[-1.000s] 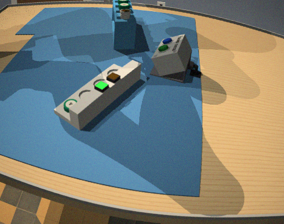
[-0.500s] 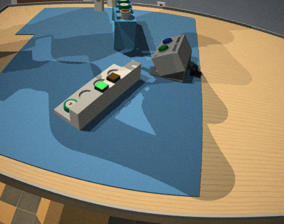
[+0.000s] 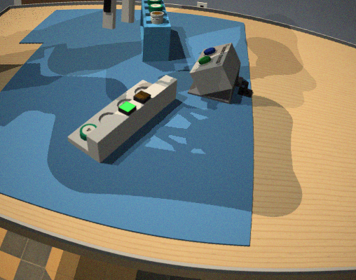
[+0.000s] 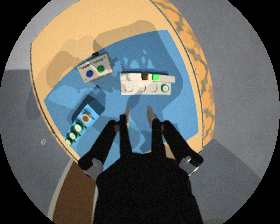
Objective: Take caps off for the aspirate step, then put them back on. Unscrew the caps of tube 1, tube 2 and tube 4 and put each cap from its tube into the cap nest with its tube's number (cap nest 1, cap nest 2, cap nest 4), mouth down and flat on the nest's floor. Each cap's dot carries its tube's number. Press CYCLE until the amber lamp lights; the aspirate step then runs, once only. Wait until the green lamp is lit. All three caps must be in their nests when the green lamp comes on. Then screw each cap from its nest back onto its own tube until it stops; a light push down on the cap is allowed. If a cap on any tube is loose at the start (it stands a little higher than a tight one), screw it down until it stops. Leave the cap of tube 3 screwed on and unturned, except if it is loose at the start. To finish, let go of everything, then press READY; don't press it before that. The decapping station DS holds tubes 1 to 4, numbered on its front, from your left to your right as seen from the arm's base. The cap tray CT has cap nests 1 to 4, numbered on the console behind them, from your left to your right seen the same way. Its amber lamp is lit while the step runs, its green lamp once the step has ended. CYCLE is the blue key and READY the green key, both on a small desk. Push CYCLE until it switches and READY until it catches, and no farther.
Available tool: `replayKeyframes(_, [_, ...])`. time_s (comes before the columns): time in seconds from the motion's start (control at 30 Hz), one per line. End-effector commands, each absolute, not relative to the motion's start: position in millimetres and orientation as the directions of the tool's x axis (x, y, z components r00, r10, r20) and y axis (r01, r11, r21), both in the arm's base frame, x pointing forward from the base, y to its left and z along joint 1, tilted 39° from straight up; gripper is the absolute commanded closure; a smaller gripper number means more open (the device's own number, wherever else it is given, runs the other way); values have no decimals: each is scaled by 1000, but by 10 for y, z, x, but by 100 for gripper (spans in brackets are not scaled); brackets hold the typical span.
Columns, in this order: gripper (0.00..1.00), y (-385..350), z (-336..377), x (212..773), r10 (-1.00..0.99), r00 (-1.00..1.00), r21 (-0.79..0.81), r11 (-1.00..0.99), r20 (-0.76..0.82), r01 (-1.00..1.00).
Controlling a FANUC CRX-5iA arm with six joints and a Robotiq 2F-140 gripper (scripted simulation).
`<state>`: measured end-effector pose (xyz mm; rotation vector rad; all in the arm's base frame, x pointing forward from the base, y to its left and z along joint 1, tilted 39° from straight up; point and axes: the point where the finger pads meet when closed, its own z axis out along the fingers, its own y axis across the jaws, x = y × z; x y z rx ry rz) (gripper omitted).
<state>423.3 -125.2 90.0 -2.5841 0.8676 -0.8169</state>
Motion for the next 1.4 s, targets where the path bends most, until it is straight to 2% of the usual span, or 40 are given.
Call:
replayKeyframes(0.0, [71,-1543,784,4217,-596,722,-523,-765,352,-376])
replayKeyframes(0.73, [71,-2684,348,4118,-596,722,-523,-765,352,-376])
replayKeyframes(0.97, [71,-2684,348,4118,-596,722,-523,-765,352,-376])
replayKeyframes(1.37, [71,-2537,-117,4468,-596,722,-523,-765,352,-376])
